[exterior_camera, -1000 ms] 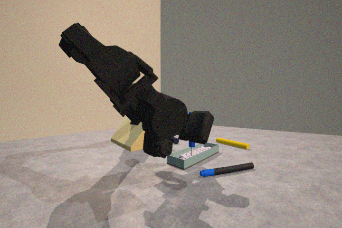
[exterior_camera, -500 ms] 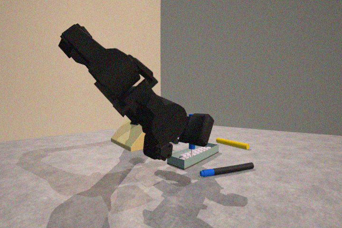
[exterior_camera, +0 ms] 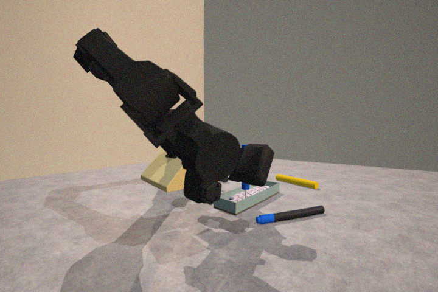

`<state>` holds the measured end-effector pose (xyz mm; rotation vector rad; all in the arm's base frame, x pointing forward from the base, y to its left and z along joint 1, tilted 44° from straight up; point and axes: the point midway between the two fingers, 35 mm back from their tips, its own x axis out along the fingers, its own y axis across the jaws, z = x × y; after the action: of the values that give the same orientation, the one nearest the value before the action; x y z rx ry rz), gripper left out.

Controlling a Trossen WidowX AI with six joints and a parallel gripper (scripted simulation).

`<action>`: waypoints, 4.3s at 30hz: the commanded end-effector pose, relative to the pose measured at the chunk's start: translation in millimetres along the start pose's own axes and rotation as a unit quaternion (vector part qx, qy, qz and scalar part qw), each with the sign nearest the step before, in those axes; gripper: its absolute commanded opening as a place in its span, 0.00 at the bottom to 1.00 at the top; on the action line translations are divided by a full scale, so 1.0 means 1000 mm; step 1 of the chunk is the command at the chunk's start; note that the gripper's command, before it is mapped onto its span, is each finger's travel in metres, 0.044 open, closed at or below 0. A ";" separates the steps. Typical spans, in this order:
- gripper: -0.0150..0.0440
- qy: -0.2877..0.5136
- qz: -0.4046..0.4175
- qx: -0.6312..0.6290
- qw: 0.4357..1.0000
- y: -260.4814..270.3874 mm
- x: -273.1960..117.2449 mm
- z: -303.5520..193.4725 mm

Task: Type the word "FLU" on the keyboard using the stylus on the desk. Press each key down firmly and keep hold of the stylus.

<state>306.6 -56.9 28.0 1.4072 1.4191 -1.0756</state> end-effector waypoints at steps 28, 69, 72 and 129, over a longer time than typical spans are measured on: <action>0.25 -0.002 -0.003 -0.002 1.000 -0.002 0.007 -0.045; 0.39 0.002 -0.002 0.000 1.000 -0.019 0.079 -0.064; 0.39 0.002 -0.002 0.000 1.000 -0.019 0.080 -0.062; 0.39 0.002 -0.002 0.000 1.000 -0.018 0.068 -0.082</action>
<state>285.4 30.5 -26.3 1.3995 1.4296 -1.0831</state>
